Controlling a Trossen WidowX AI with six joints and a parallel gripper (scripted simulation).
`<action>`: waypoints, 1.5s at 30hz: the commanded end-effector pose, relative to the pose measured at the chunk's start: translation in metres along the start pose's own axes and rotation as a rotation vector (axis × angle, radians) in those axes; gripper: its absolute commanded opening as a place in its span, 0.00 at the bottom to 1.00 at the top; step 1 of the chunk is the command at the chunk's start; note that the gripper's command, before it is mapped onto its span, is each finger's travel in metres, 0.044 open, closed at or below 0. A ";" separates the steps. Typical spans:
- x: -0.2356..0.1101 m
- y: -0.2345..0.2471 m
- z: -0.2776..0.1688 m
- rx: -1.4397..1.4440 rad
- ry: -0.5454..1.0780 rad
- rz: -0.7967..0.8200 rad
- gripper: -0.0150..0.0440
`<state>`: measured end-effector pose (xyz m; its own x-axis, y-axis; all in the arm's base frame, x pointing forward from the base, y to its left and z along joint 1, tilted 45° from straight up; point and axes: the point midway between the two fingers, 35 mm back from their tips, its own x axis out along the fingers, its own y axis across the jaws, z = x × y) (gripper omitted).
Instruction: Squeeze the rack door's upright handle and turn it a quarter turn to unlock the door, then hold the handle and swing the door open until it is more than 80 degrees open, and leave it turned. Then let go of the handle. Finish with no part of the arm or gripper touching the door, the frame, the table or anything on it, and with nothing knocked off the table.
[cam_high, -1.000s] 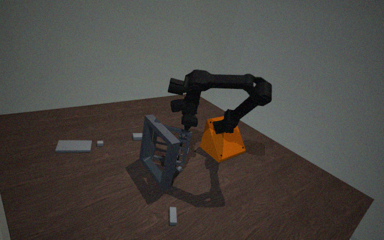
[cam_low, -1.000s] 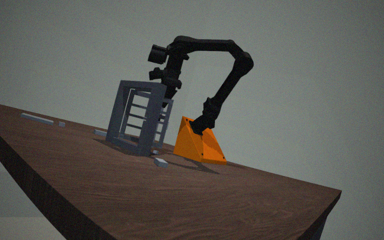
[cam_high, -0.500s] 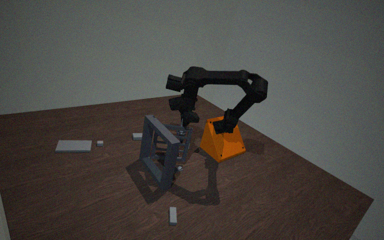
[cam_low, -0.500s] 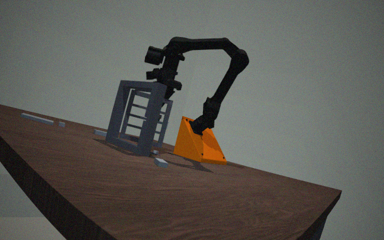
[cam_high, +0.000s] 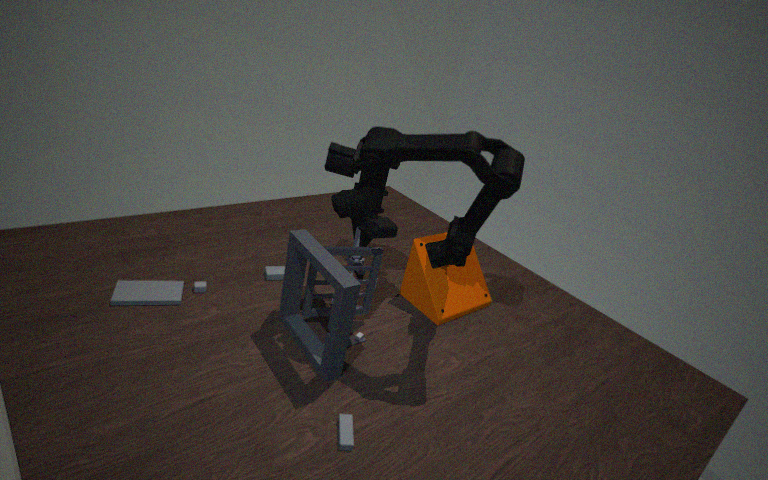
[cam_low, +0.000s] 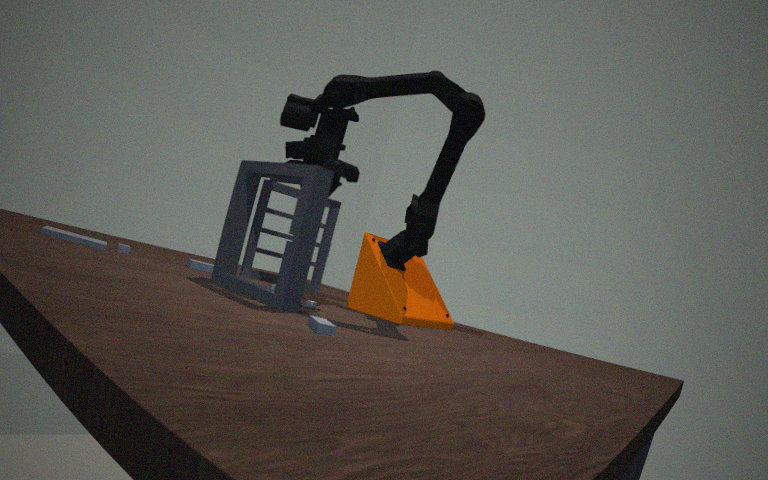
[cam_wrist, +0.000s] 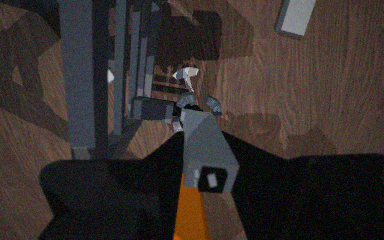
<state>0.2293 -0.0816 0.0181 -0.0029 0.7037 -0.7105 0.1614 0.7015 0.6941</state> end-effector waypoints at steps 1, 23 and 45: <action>0.001 -0.009 0.003 -0.093 0.006 -0.003 0.27; 0.001 -0.036 0.015 -0.310 0.006 -0.004 0.27; 0.000 -0.036 0.015 -0.310 0.006 -0.004 0.73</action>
<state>0.2375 -0.1084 -0.0087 -0.0085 0.7004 -0.7137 -0.1427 0.7056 0.6941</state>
